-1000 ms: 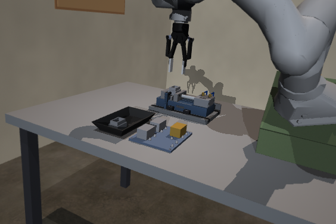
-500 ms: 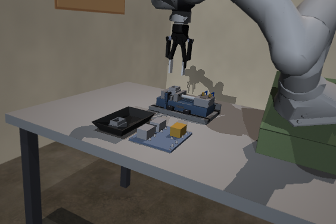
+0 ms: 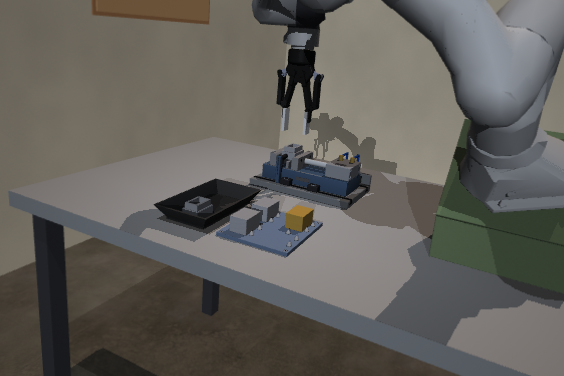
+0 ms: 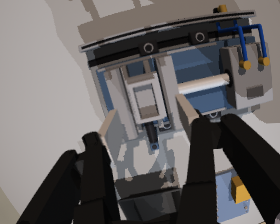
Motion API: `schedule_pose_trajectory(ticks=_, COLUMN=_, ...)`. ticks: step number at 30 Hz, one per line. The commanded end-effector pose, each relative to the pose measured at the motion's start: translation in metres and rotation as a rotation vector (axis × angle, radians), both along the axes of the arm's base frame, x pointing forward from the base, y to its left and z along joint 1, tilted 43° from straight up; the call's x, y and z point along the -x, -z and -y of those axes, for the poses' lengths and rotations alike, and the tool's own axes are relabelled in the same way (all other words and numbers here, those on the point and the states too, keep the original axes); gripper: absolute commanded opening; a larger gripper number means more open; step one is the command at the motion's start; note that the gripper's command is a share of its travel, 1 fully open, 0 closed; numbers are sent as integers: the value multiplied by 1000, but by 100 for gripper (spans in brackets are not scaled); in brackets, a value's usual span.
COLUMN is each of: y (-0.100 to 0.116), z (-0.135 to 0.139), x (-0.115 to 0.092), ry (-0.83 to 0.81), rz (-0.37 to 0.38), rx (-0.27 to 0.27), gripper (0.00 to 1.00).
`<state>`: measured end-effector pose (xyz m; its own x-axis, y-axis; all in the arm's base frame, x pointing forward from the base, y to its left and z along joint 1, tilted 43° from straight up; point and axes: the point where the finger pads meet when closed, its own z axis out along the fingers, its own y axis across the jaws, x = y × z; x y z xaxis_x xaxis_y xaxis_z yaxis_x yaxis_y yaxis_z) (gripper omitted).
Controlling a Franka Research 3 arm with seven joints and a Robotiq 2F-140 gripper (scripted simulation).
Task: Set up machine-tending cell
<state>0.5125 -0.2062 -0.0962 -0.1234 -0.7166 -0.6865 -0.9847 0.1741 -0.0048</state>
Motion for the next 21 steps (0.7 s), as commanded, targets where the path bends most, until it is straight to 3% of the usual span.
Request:
schedule_pose_trajectory(ticks=1, y=7, z=-5, x=-2, ry=4, rz=0, rx=3, gripper=40)
schedule_pose_trajectory(ticks=21, y=25, z=-20, x=-6, ry=4, rz=0, rx=3, gripper=40)
